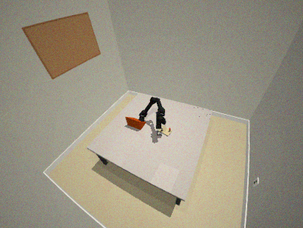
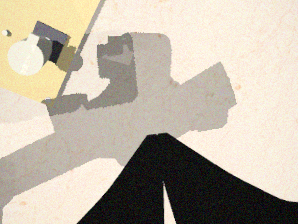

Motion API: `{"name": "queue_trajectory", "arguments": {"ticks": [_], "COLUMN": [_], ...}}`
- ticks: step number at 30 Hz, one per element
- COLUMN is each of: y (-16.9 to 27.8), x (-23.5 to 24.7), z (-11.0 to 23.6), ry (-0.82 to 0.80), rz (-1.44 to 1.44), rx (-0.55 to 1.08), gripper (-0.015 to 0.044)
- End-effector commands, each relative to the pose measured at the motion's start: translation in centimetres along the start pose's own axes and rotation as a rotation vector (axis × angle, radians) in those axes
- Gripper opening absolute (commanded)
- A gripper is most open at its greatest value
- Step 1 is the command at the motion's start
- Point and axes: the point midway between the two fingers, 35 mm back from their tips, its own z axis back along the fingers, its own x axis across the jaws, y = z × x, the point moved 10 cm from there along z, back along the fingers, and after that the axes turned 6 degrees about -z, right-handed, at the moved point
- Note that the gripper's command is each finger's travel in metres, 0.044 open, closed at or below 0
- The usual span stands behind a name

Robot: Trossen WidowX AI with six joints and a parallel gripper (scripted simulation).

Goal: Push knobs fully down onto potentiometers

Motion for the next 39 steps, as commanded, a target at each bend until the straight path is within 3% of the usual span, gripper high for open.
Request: {"name": "queue_trajectory", "arguments": {"ticks": [1,5,13,39], "y": [-1.5,-2.5,-2.6,-2.6], "x": [2.0,3.5,3.8,4.2], "z": [0.5,0.8,-1.2,-3.1], "ry": [-0.095,-0.166,-0.167,-0.167], "rz": [-0.06,-0.108,-0.108,-0.107], "rx": [-0.018,-0.024,-0.024,-0.025], "gripper": [0.0,0.0,0.0,0.0]}}
